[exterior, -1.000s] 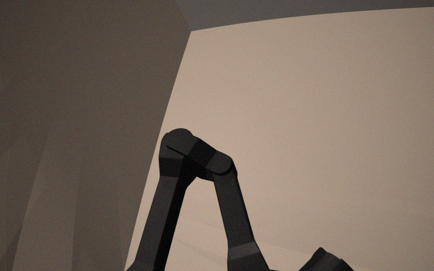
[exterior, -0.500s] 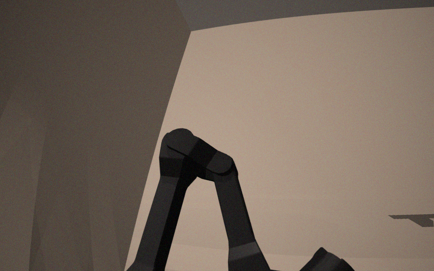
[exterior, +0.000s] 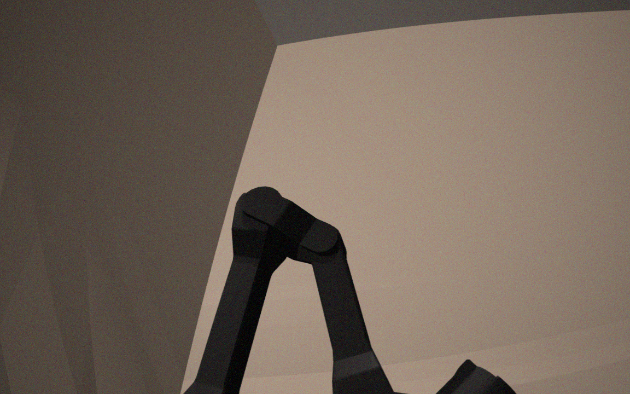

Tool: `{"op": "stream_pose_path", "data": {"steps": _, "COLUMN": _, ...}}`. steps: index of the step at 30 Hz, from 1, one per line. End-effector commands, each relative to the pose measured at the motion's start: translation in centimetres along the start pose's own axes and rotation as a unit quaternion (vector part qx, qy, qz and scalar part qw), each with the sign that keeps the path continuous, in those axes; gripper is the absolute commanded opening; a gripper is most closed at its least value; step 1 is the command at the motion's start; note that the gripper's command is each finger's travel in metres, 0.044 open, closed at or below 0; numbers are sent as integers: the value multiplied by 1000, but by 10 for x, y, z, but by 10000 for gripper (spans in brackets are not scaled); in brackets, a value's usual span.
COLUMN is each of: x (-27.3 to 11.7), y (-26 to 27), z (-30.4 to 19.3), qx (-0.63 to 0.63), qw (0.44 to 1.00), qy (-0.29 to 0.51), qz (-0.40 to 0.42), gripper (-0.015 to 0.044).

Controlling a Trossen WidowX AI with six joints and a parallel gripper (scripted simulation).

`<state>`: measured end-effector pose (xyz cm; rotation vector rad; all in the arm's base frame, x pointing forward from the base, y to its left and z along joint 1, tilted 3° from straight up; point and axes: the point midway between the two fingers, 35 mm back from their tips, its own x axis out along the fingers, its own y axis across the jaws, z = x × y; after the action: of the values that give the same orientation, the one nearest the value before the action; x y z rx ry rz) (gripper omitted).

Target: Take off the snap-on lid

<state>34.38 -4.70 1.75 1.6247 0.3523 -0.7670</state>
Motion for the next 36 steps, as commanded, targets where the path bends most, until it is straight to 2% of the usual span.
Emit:
{"op": "stream_pose_path", "data": {"steps": 1, "x": 1, "y": 0, "z": 0, "qx": -1, "qw": 1000, "qy": 1, "qz": -1, "gripper": 0}}
{"op": "stream_pose_path", "data": {"steps": 36, "x": -11, "y": 20, "z": 0, "qx": -2, "qw": 1000, "qy": 3, "qz": -1, "gripper": 0}}
